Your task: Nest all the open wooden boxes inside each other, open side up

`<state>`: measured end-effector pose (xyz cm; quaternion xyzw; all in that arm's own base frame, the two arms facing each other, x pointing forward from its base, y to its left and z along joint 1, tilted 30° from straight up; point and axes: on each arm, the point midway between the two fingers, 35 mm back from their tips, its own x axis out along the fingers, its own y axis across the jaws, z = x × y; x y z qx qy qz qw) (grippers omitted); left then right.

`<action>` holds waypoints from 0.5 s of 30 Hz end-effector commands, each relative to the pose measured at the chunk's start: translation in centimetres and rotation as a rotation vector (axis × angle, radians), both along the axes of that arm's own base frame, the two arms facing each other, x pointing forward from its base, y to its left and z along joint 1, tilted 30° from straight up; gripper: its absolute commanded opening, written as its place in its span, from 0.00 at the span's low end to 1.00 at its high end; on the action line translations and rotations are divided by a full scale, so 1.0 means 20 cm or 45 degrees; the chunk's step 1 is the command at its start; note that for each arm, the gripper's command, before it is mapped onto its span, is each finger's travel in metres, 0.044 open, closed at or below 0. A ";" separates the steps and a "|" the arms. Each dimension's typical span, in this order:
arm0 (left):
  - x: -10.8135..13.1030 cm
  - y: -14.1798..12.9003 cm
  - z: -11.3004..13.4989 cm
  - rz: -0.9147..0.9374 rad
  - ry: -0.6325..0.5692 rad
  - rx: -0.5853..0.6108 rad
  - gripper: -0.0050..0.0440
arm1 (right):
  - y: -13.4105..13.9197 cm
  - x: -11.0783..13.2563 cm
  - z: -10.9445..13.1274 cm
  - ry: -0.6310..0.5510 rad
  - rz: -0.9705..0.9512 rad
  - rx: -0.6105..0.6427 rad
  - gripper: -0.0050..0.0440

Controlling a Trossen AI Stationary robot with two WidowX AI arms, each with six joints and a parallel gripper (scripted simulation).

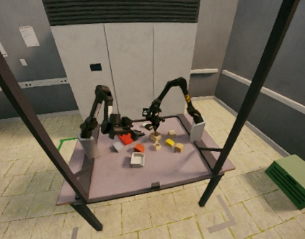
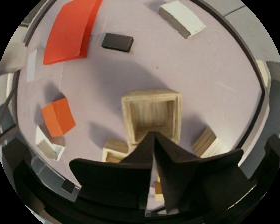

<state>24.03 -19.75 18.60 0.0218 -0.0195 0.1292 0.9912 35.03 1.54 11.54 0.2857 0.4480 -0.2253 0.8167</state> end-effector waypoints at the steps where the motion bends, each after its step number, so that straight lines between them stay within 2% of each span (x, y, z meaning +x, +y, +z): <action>1: 0.00 0.00 0.00 -0.001 0.000 0.000 0.92 | 0.01 -0.01 0.09 -0.010 0.251 -0.134 0.00; 4: 0.00 0.00 0.00 -0.001 0.000 0.000 0.92 | 0.01 -0.03 0.11 0.012 0.422 -0.237 0.00; 6: 0.00 0.00 0.00 -0.001 0.000 0.000 0.92 | 0.01 -0.03 0.11 0.012 0.422 -0.237 0.00; 12: 0.00 0.00 0.00 -0.001 0.000 0.000 0.92 | 0.01 -0.06 0.16 0.065 0.828 -0.481 0.00; 15: 0.00 0.00 0.00 -0.001 0.000 0.000 0.92 | 0.01 -0.07 0.15 0.080 0.876 -0.507 0.00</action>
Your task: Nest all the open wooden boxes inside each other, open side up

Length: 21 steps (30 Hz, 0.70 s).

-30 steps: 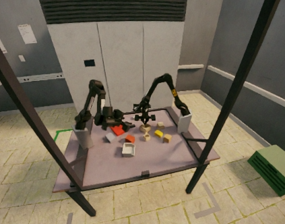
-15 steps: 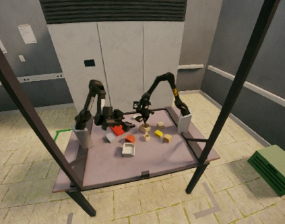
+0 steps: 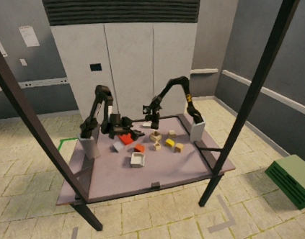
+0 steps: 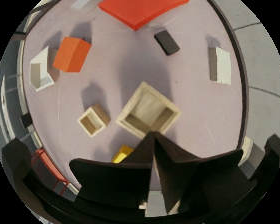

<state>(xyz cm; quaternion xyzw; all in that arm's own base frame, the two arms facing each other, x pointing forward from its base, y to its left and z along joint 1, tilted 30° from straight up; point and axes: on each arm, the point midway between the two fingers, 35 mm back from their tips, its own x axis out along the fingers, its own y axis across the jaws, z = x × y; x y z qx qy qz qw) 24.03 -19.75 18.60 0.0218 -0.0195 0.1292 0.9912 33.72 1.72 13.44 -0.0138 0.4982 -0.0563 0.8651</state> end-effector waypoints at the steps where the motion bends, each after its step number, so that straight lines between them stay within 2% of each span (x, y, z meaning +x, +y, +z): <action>1: 0.00 0.00 0.00 -0.001 0.000 0.000 0.92 | 0.00 -0.01 0.04 -0.002 0.109 -0.053 0.00; 5: 0.00 0.00 0.00 -0.001 0.000 0.000 0.92 | 0.00 -0.01 0.03 -0.001 0.104 -0.050 0.00; 6: 0.00 0.00 0.00 -0.001 0.000 0.000 0.92 | 0.00 -0.01 0.03 -0.001 0.104 -0.050 0.15; 8: 0.00 0.00 0.00 -0.001 0.000 0.000 0.92 | 0.00 -0.01 0.03 -0.001 0.104 -0.050 0.15; 14: 0.02 -0.02 0.02 -0.015 -0.007 0.001 0.92 | 0.00 -0.02 -0.01 0.011 0.056 -0.049 0.44; 21: 0.11 -0.05 0.07 -0.082 -0.012 0.019 0.92 | -0.01 -0.05 -0.11 -0.003 -0.165 -0.033 0.79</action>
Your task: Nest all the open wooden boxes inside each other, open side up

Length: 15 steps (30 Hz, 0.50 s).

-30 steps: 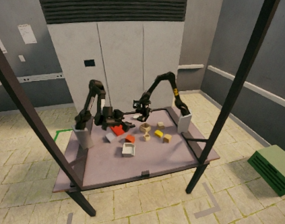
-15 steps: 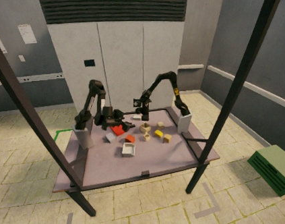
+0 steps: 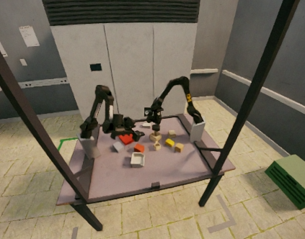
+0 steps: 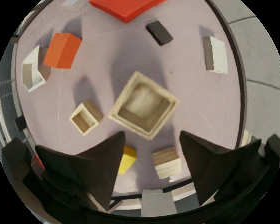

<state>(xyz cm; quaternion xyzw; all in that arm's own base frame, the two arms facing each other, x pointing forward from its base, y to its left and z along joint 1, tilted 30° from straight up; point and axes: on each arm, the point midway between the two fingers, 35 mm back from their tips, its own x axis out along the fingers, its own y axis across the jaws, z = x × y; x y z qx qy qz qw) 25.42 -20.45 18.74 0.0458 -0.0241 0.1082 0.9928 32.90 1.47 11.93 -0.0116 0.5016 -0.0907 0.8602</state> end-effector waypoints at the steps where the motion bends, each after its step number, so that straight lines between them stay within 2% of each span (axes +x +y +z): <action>1: 0.04 -0.01 0.06 -0.035 -0.005 -0.040 0.92 | 0.00 -0.02 -0.04 -0.019 -0.102 0.006 0.84; 2: 0.05 -0.01 0.06 -0.041 -0.002 -0.036 0.92 | 0.00 -0.02 -0.05 -0.021 -0.120 0.007 0.89; 4: 0.05 -0.01 0.06 -0.041 -0.002 -0.036 0.92 | 0.00 -0.02 -0.05 -0.021 -0.120 0.007 0.89; 5: 0.06 -0.02 0.05 -0.046 0.019 0.002 0.92 | -0.01 -0.02 -0.06 -0.024 -0.139 0.008 0.92; 15: 0.15 -0.03 0.06 -0.129 0.076 0.021 0.92 | -0.03 -0.08 -0.16 -0.083 -0.397 0.019 0.92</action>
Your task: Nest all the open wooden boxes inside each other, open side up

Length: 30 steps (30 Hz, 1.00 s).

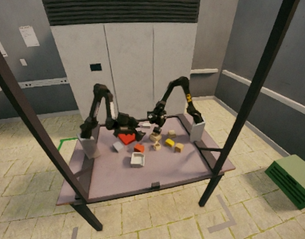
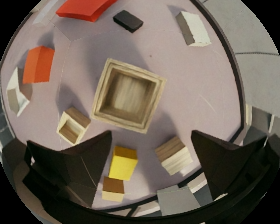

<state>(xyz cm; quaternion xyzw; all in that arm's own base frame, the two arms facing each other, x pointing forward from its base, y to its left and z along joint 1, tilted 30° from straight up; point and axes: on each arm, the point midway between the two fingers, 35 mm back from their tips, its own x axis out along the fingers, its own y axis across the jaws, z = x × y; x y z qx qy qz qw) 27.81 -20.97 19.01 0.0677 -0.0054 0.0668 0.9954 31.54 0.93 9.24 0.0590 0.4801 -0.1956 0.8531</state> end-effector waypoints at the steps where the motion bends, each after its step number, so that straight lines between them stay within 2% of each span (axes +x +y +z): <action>1: 0.04 0.00 0.04 -0.033 0.029 -0.027 0.92 | 0.00 -0.02 -0.04 -0.033 -0.099 0.002 0.92; 6: 0.06 0.00 0.04 -0.056 0.063 -0.015 0.92 | -0.01 -0.04 -0.06 -0.057 -0.174 0.004 0.92; 7: 0.07 0.00 0.00 -0.061 0.104 0.030 0.92 | -0.02 -0.05 -0.07 -0.066 -0.198 0.004 0.92; 8: 0.08 0.01 0.02 -0.079 0.106 -0.005 0.92 | -0.02 -0.06 -0.10 -0.088 -0.257 0.005 0.92; 21: 0.14 0.08 -0.07 -0.148 0.350 0.016 0.92 | -0.07 -0.17 -0.21 -0.255 -0.581 0.012 0.92; 23: 0.14 0.08 -0.07 -0.148 0.350 0.016 0.92 | -0.07 -0.17 -0.21 -0.255 -0.581 0.012 0.92; 24: 0.13 0.10 -0.11 -0.145 0.413 0.058 0.92 | -0.07 -0.18 -0.21 -0.270 -0.605 0.013 0.92; 25: 0.14 0.11 -0.10 -0.157 0.428 0.011 0.92 | -0.08 -0.20 -0.23 -0.309 -0.662 0.016 0.92; 30: 0.12 0.17 -0.15 -0.158 0.563 0.000 0.92 | -0.11 -0.24 -0.26 -0.400 -0.779 0.024 0.92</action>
